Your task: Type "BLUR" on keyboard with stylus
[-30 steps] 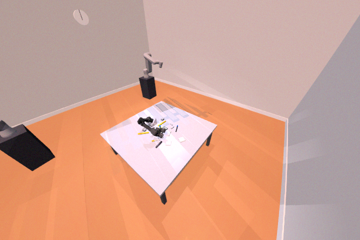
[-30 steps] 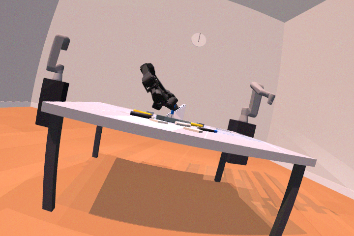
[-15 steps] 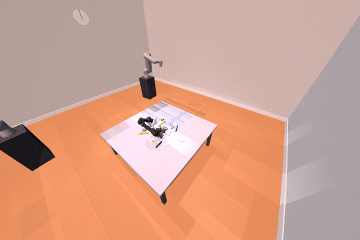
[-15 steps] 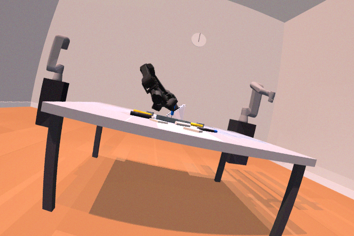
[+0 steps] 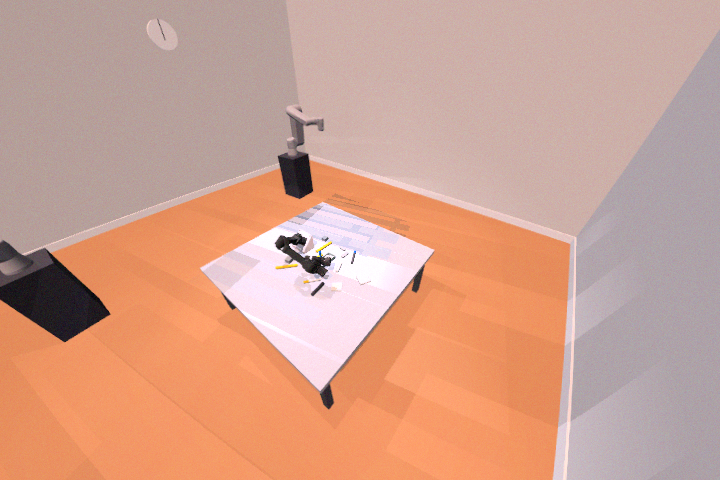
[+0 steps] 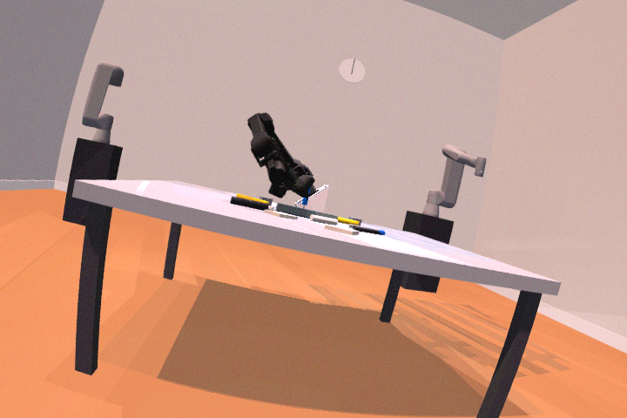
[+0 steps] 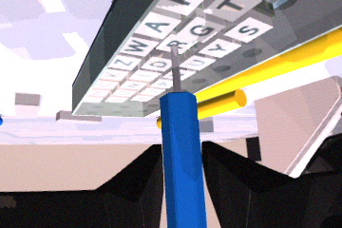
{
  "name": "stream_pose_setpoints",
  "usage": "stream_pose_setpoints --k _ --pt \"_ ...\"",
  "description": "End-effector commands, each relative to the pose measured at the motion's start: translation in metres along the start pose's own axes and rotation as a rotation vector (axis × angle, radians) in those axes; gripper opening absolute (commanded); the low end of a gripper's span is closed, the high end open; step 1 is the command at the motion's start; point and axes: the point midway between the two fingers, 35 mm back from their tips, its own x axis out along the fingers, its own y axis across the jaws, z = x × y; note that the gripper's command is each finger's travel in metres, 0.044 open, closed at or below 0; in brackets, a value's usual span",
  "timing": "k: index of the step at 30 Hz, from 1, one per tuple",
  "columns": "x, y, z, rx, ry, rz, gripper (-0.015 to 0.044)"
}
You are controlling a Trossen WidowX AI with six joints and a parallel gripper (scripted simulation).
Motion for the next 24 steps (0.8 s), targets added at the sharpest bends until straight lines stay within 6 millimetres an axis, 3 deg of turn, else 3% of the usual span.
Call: stream_pose_setpoints --k 1,10,24 --pt "0.000 0.000 0.000 -0.004 -0.003 -0.001 0.0081" --pt "-0.018 0.000 -0.031 -0.005 -0.002 0.000 0.0081" --pt "-0.017 0.000 -0.029 -0.008 -0.005 -0.002 0.0081"
